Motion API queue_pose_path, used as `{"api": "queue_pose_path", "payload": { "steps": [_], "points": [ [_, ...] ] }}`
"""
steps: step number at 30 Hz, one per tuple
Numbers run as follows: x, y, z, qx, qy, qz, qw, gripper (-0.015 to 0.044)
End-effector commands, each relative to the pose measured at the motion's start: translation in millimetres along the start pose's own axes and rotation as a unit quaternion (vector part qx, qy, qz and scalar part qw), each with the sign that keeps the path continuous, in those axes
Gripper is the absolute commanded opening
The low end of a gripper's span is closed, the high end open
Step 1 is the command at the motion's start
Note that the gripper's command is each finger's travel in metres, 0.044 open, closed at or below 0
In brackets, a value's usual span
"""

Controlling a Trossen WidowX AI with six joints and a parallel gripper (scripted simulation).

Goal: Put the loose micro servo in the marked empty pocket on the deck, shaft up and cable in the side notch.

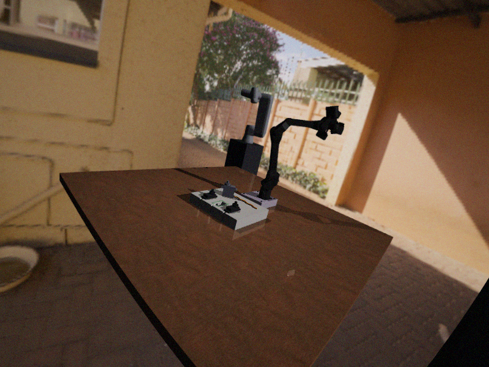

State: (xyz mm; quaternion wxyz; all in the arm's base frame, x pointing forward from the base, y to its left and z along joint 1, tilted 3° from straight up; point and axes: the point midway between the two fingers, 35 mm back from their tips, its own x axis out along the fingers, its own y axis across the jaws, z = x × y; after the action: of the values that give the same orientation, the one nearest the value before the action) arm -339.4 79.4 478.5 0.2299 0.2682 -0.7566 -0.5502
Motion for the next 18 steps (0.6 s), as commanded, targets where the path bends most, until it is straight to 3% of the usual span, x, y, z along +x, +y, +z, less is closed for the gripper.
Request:
{"api": "queue_pose_path", "payload": {
  "steps": [1, 18],
  "points": [
    [-0.9, 0.1, 0.7, -0.001, -0.002, 0.001, 1.000, 0.0426],
    [-35.9, 6.0, 28.5, -0.050, -0.101, 0.031, 0.993, 0.0440]
  ]
}}
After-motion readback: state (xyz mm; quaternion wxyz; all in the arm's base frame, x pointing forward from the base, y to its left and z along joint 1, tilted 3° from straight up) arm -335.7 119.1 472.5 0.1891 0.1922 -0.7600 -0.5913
